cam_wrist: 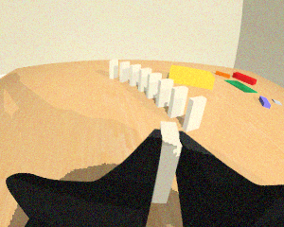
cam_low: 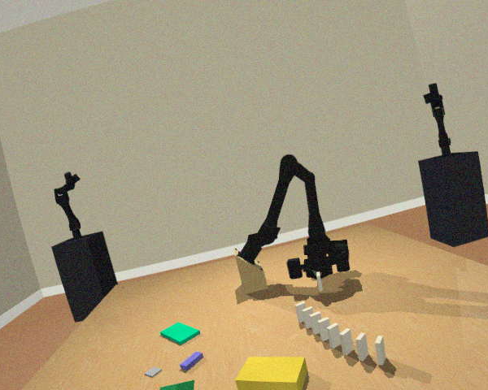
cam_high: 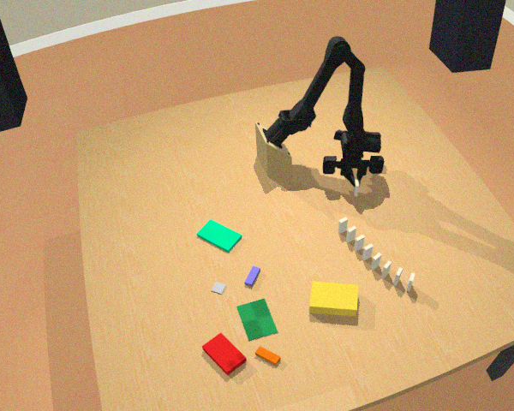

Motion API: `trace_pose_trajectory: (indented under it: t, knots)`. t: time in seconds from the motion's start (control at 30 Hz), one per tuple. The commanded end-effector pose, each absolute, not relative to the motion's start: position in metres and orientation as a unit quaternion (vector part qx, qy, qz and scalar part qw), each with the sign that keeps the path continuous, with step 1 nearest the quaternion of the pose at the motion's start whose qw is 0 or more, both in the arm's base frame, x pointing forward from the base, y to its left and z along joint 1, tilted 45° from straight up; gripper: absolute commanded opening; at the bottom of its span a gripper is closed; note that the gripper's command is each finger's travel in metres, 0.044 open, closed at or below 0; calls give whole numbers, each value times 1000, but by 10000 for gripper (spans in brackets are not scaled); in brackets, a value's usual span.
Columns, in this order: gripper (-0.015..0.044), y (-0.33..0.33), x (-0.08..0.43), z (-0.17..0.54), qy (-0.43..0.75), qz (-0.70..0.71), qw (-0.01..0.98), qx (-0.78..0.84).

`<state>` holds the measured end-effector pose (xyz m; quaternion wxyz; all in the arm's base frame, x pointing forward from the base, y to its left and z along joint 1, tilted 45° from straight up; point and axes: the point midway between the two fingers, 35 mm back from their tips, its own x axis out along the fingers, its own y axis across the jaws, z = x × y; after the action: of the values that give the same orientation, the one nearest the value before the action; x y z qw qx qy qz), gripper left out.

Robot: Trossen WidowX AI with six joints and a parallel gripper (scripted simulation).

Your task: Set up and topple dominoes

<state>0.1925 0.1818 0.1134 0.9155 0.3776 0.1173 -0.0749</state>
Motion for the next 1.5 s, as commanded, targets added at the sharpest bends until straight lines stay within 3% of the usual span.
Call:
trace_pose_trajectory:
  t: [0.0, 0.57, 1.1, 1.47]
  knots:
    - [28, 187, 192, 107, 114, -75, 914, 381]
    - [28, 193, 191, 94, 114, -75, 915, 380]
    - [440, 193, 191, 95, 114, -75, 915, 380]
    - [440, 158, 195, 130, 116, -75, 916, 378]
